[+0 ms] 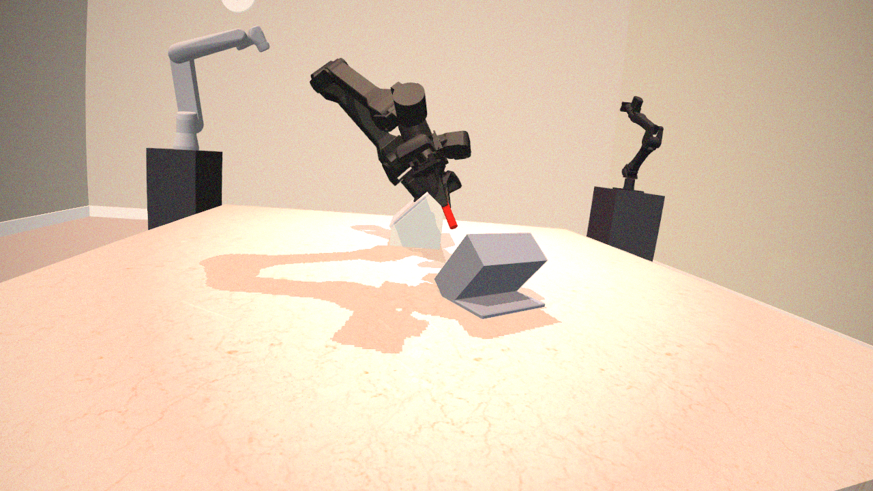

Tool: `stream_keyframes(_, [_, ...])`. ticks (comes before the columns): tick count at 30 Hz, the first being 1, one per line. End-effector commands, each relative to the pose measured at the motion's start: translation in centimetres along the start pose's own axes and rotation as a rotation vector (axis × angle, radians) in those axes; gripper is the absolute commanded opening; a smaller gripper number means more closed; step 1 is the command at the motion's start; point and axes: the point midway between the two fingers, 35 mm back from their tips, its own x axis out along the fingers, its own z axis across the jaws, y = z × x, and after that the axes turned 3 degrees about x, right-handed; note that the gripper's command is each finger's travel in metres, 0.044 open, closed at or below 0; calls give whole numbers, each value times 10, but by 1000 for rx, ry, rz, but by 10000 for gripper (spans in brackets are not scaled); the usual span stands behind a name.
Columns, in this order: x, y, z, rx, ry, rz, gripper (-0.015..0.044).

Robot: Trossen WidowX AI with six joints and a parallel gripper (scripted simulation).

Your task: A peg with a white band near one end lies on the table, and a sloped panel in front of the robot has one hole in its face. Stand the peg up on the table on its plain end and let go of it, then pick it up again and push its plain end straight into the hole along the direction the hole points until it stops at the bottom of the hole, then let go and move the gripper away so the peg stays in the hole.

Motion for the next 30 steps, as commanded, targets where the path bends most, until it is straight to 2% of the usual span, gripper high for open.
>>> stream_keyframes(1, [4, -2, 1, -14, 3, -10, 0])
stream_keyframes(30, [29, -14, -6, -70, 64, -67, 0])
